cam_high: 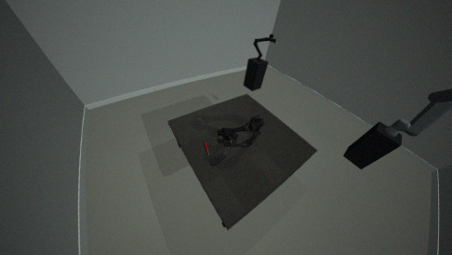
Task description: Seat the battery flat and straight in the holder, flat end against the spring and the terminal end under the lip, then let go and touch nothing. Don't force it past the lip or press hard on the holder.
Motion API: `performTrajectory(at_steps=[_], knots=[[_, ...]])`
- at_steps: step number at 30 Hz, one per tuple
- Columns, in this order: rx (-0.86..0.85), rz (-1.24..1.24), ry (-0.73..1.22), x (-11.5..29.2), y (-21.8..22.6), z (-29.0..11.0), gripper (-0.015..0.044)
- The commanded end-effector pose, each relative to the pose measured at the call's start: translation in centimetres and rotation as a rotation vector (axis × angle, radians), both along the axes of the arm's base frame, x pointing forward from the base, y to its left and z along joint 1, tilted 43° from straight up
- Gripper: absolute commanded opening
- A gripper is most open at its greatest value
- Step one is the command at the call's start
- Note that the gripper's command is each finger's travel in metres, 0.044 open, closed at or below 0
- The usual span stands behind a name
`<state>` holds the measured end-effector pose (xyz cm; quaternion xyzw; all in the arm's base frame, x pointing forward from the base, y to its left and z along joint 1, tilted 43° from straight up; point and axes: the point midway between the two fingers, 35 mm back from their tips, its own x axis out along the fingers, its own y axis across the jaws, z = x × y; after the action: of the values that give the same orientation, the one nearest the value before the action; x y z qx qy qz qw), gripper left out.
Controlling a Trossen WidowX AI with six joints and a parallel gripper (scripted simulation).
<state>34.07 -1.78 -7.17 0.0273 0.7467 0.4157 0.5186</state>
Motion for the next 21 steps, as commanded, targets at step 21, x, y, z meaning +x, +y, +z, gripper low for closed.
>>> performTrajectory(at_steps=[21], knots=[[0.026,-0.039,-0.046,0.59,0.1,-0.12,0.0073]])
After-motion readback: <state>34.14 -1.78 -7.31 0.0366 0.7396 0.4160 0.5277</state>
